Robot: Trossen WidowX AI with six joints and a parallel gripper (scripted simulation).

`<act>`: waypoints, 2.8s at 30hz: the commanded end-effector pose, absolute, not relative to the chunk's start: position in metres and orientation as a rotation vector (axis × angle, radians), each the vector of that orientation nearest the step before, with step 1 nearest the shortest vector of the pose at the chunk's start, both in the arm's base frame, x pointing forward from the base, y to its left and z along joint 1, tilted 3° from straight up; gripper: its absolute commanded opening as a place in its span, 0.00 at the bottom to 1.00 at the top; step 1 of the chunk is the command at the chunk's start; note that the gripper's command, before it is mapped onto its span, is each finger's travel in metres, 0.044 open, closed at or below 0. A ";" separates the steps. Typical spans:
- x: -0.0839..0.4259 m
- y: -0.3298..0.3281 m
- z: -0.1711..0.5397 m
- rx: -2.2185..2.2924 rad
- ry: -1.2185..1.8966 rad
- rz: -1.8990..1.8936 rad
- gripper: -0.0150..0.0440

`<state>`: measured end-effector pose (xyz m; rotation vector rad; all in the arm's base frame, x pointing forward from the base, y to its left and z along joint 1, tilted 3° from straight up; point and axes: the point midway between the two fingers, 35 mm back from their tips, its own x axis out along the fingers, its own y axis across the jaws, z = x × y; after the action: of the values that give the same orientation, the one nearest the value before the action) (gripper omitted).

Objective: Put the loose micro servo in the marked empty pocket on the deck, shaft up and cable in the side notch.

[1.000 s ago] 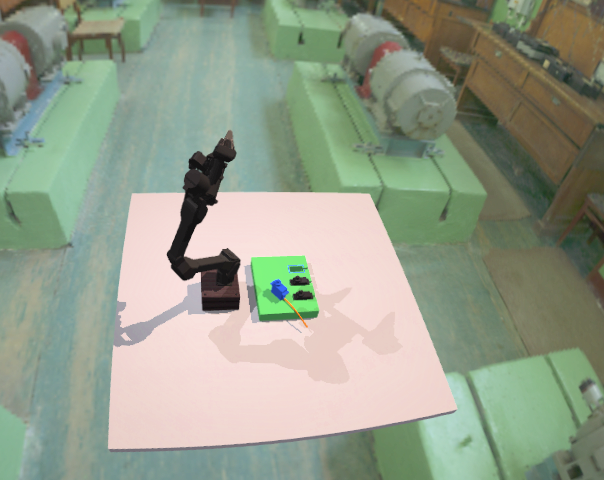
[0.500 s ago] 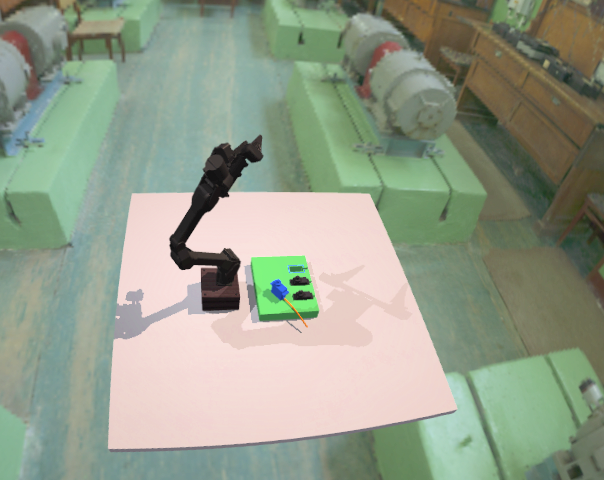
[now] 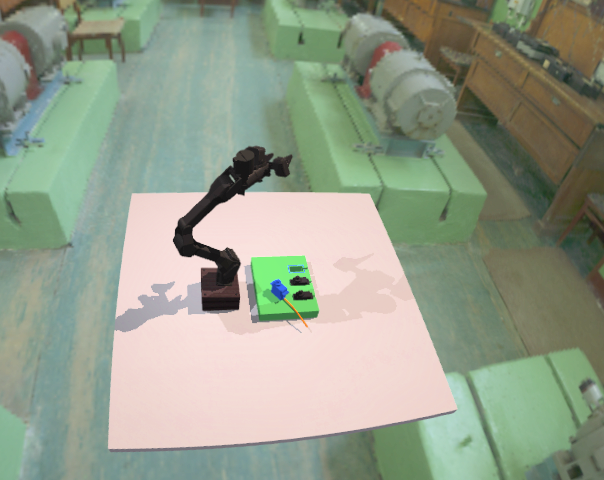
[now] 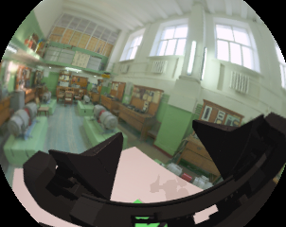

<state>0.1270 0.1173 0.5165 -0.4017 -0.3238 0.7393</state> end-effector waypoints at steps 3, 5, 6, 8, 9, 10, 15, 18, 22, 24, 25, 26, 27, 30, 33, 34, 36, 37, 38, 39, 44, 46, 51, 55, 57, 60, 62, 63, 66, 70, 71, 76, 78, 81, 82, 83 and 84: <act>0.170 0.120 0.480 -0.326 -0.116 0.689 1.00; 0.182 0.119 0.469 -0.301 -0.056 0.670 1.00; 0.187 0.118 0.464 -0.289 -0.029 0.659 1.00; 0.198 0.116 0.452 -0.263 0.029 0.637 1.00; 0.202 0.115 0.447 -0.251 0.056 0.626 1.00; 0.207 0.114 0.441 -0.238 0.085 0.614 1.00; 0.231 0.106 0.411 -0.167 0.225 0.548 1.00; 0.242 0.100 0.393 -0.125 0.304 0.506 1.00; 0.256 0.092 0.368 -0.062 0.409 0.446 1.00; 0.262 0.087 0.356 -0.029 0.461 0.414 1.00; 0.265 0.084 0.350 -0.013 0.486 0.397 1.00; 0.267 0.082 0.344 0.004 0.511 0.380 1.00; 0.270 0.079 0.337 0.020 0.536 0.363 1.00; 0.276 0.071 0.319 0.069 0.608 0.308 1.00; 0.281 0.063 0.302 0.115 0.673 0.256 1.00; 0.282 0.060 0.295 0.132 0.697 0.237 1.00; 0.284 0.054 0.283 0.166 0.743 0.197 1.00; 0.285 0.051 0.277 0.183 0.766 0.176 1.00; 0.286 0.048 0.271 0.199 0.788 0.156 1.00; 0.286 0.045 0.265 0.216 0.810 0.135 1.00; 0.287 0.029 0.235 0.300 0.917 0.025 1.00; 0.286 0.023 0.223 0.334 0.958 -0.021 1.00; 0.281 0.008 0.196 0.416 1.055 -0.139 1.00; 0.274 -0.005 0.174 0.481 1.130 -0.240 1.00; 0.270 -0.011 0.164 0.513 1.166 -0.292 1.00; 0.263 -0.021 0.149 0.557 1.217 -0.370 1.00; 0.257 -0.028 0.140 0.587 1.251 -0.425 1.00; 0.254 -0.032 0.135 0.603 1.268 -0.453 1.00; 0.244 -0.041 0.122 0.648 1.317 -0.536 1.00; 0.230 -0.051 0.106 0.706 1.377 -0.644 1.00; 0.228 -0.052 0.104 0.713 1.384 -0.658 1.00; 0.228 -0.052 0.103 0.716 1.387 -0.662 1.00; 0.228 -0.052 0.103 0.716 1.387 -0.662 1.00; 0.229 -0.052 0.097 0.716 1.387 -0.662 1.00; 0.229 -0.052 0.093 0.716 1.387 -0.662 1.00; 0.229 -0.052 0.089 0.716 1.387 -0.662 1.00; 0.230 -0.052 0.083 0.716 1.387 -0.662 1.00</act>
<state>0.2314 -0.0516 0.0989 0.7139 1.3713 -0.6487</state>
